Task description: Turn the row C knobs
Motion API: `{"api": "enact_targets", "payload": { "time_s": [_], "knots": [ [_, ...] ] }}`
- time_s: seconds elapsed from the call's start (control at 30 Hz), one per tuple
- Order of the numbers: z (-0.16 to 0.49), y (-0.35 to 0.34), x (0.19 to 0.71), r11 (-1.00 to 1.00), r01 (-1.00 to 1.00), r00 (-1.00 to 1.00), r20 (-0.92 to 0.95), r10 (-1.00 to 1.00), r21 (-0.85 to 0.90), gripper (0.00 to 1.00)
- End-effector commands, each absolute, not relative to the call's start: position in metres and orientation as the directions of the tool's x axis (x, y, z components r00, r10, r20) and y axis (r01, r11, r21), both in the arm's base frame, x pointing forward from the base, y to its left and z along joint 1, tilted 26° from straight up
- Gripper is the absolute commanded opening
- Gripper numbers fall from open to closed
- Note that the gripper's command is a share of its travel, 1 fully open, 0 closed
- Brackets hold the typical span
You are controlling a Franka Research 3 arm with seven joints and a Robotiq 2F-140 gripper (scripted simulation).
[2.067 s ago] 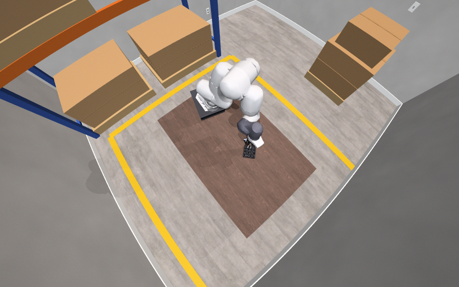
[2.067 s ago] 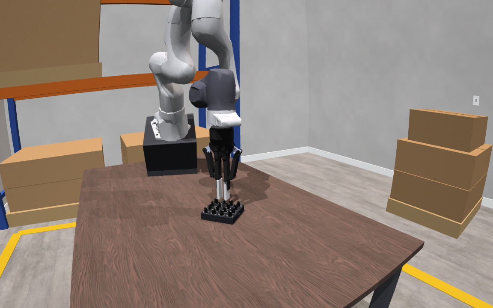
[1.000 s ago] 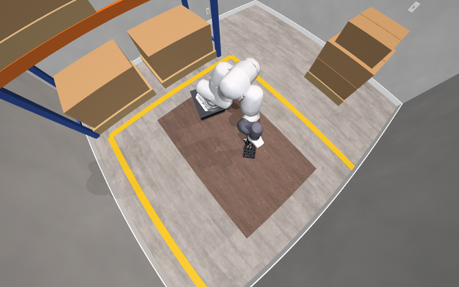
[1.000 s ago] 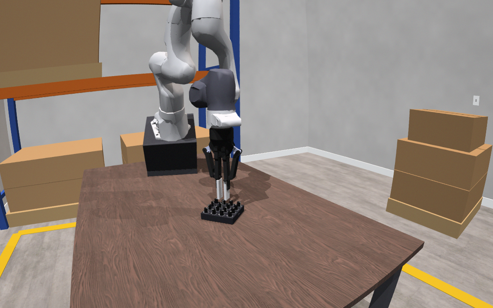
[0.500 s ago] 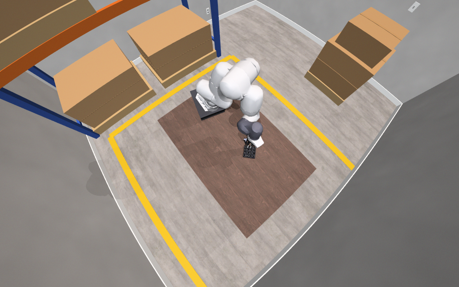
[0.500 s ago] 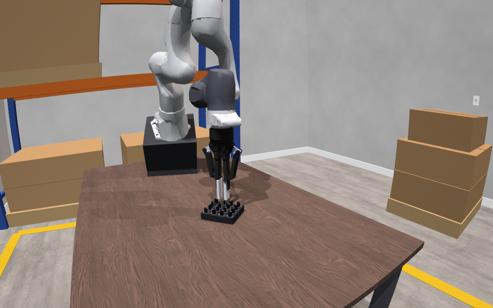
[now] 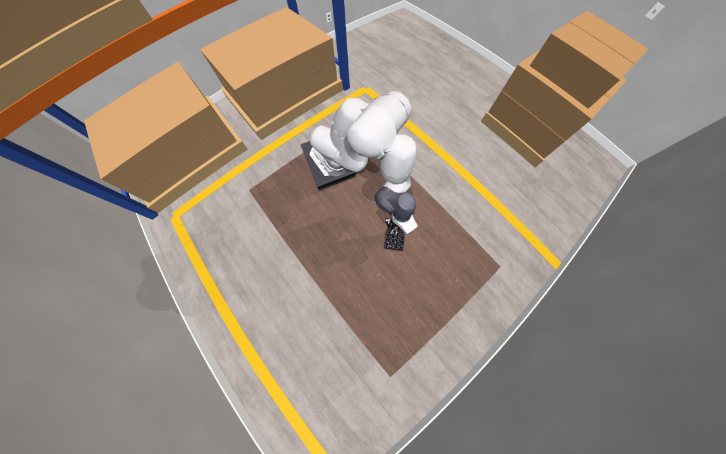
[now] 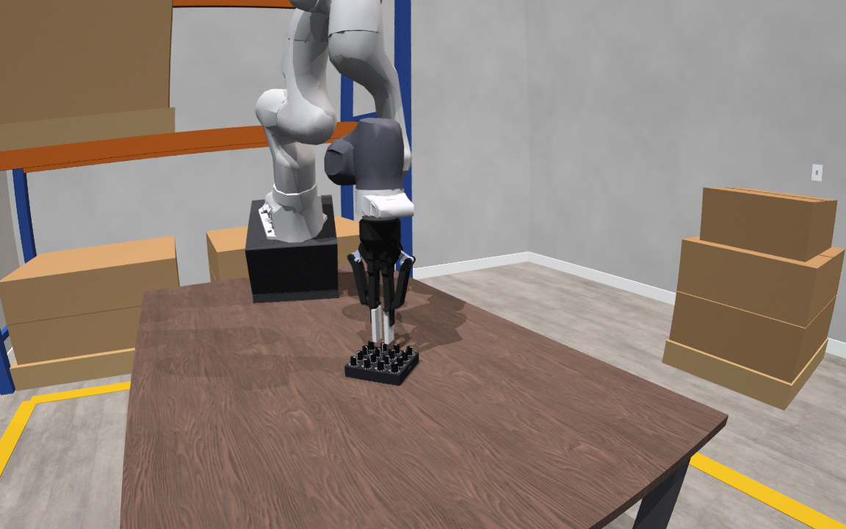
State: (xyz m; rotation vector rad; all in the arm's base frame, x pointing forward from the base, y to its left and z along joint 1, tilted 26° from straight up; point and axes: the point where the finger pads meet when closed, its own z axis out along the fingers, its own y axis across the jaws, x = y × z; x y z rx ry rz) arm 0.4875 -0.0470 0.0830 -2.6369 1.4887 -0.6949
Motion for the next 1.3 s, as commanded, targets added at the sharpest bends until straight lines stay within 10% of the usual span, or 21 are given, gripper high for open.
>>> {"api": "enact_targets", "payload": {
  "time_s": [0.0,1.27],
  "knots": [
    [0.083,-0.047,0.487,-0.535,-0.808,0.435,0.362,-0.824,-0.247,0.12],
    [0.071,-0.050,0.492,-0.535,-0.808,0.435,0.362,-0.824,-0.247,0.12]
  ]
}}
